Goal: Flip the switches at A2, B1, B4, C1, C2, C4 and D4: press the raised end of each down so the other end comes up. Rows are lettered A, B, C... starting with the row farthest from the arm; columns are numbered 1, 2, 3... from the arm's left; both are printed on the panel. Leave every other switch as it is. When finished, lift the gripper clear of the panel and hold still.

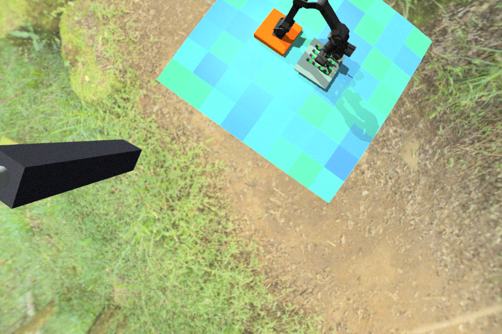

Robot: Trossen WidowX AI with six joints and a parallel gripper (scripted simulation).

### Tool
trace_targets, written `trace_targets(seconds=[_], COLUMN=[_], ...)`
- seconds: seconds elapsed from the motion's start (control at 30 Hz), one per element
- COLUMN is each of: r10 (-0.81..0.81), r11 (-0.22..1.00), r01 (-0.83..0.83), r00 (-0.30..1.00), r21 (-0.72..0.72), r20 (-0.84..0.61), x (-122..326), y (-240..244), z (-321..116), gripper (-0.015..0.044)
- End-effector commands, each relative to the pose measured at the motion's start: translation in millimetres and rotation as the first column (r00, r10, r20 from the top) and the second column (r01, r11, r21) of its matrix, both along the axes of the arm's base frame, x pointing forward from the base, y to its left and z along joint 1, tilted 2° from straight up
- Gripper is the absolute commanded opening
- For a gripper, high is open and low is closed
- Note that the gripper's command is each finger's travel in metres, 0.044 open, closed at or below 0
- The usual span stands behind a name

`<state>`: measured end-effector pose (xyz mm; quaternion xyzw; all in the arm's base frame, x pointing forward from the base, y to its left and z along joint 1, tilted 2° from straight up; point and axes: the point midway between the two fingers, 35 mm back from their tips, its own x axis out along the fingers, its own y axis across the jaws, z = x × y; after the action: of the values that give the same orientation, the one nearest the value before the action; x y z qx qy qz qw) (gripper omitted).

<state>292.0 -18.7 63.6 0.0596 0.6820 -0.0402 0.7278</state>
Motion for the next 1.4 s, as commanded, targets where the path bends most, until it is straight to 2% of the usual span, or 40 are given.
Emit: trace_targets(seconds=[0.0,1.37], r10=[0.004,0.004], r11=[1.000,1.000], r01=[-0.004,-0.004], r00=[1.000,1.000], r21=[0.003,0.003], r20=[-0.008,-0.008], x=[-1.4,-0.9], y=[0.7,0.9], z=[-2.9,-8.4], gripper=[0.0000,0.0000])
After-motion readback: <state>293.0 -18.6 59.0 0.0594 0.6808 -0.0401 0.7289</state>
